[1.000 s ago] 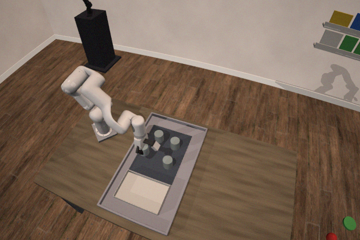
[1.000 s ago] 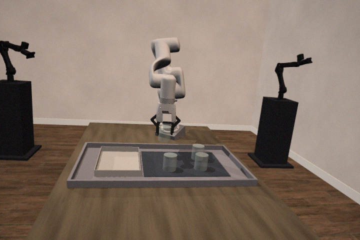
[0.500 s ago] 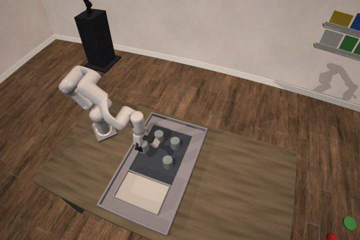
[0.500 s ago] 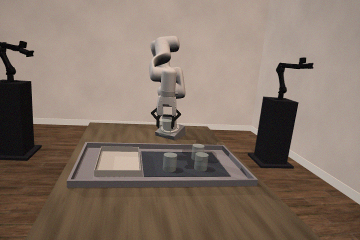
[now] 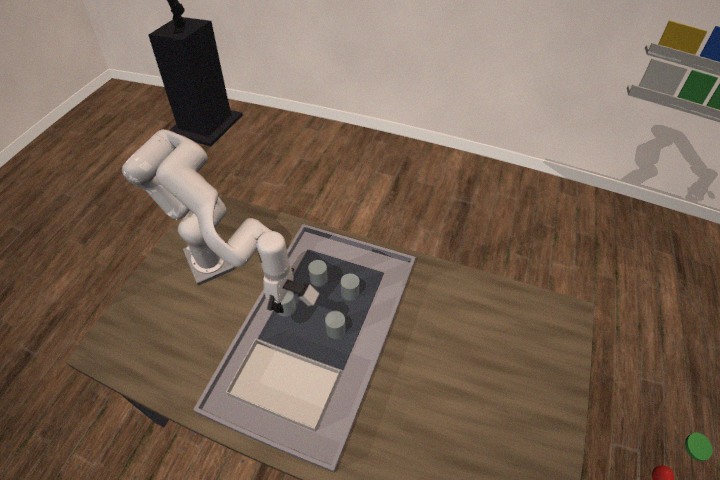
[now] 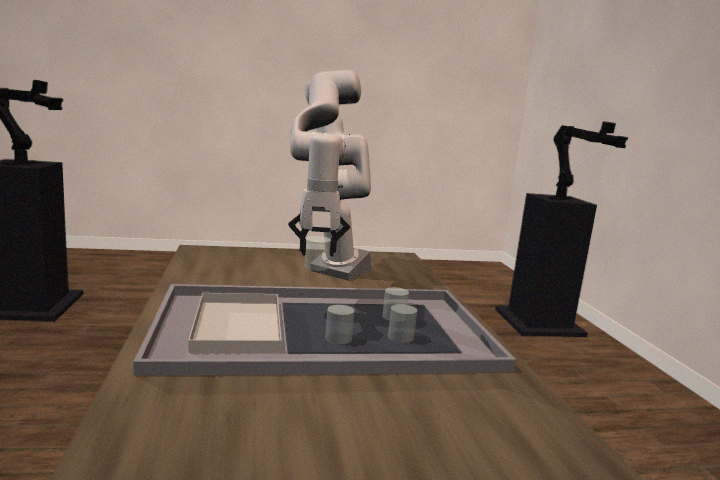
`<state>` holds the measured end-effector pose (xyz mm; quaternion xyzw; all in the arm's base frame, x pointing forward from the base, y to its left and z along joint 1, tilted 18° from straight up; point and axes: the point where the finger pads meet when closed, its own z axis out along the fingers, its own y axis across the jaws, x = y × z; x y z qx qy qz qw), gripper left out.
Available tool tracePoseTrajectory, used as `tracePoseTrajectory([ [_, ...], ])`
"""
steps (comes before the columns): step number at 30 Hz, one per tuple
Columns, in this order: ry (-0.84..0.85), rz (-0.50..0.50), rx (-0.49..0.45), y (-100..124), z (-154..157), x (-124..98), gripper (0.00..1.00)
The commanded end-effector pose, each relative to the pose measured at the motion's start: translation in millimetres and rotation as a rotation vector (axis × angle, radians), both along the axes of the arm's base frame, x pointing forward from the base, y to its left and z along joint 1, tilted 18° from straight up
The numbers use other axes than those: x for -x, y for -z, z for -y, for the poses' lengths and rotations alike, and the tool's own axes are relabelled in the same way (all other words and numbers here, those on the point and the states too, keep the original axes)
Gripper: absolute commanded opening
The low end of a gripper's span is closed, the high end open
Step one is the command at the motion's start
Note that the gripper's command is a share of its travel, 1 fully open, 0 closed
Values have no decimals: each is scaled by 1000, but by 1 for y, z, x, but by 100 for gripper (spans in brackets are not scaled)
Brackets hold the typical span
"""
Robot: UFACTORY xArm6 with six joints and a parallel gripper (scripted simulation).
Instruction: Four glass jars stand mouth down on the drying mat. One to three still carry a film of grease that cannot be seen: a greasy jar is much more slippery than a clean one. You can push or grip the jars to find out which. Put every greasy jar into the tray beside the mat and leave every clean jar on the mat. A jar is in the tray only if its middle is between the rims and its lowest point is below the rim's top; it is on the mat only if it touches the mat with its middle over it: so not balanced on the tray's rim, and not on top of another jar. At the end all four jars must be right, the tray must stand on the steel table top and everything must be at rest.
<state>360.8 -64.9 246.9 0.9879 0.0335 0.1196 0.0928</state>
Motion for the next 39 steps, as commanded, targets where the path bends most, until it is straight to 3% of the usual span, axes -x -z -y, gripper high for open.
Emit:
tracePoseTrajectory([
  [1,0,4,0,-5,11,-6,0],
  [39,0,4,0,-34,112,-46,0],
])
